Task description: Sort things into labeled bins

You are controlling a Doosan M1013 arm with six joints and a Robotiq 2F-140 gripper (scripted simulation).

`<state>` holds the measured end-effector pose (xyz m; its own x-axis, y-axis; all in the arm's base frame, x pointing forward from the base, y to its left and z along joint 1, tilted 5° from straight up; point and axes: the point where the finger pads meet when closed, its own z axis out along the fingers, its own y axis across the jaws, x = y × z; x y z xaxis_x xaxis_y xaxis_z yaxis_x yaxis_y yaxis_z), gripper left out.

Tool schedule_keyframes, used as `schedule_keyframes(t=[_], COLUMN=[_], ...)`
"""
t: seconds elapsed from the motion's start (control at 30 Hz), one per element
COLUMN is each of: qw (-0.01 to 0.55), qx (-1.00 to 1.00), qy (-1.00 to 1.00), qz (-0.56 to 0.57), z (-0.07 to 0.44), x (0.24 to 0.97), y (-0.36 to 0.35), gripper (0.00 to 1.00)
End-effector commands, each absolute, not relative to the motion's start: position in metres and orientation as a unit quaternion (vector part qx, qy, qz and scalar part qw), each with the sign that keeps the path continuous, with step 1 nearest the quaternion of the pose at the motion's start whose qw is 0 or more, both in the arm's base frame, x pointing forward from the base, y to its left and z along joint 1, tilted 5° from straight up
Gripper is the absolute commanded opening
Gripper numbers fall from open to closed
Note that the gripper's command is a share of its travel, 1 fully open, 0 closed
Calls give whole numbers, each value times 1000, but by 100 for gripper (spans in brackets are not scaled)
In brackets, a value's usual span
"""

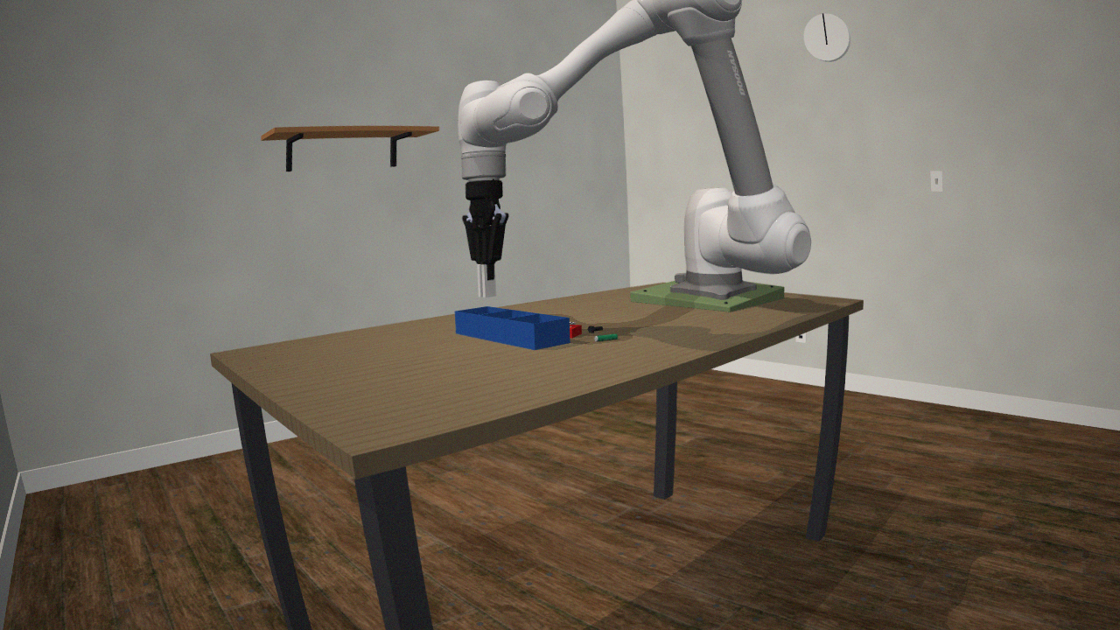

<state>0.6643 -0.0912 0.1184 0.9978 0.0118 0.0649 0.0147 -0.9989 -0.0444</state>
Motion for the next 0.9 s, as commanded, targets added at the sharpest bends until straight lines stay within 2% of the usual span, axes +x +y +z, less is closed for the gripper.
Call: schedule_keyframes(t=[0.0, 0.43, 0.87], qw=[23, 23, 23], qx=[-999, -999, -999], qy=[-7, -7, -7], qz=[-32, -32, -32], z=[120, 123, 108], x=[664, 664, 665], y=[-86, -21, -7], gripper=[5, 5, 5])
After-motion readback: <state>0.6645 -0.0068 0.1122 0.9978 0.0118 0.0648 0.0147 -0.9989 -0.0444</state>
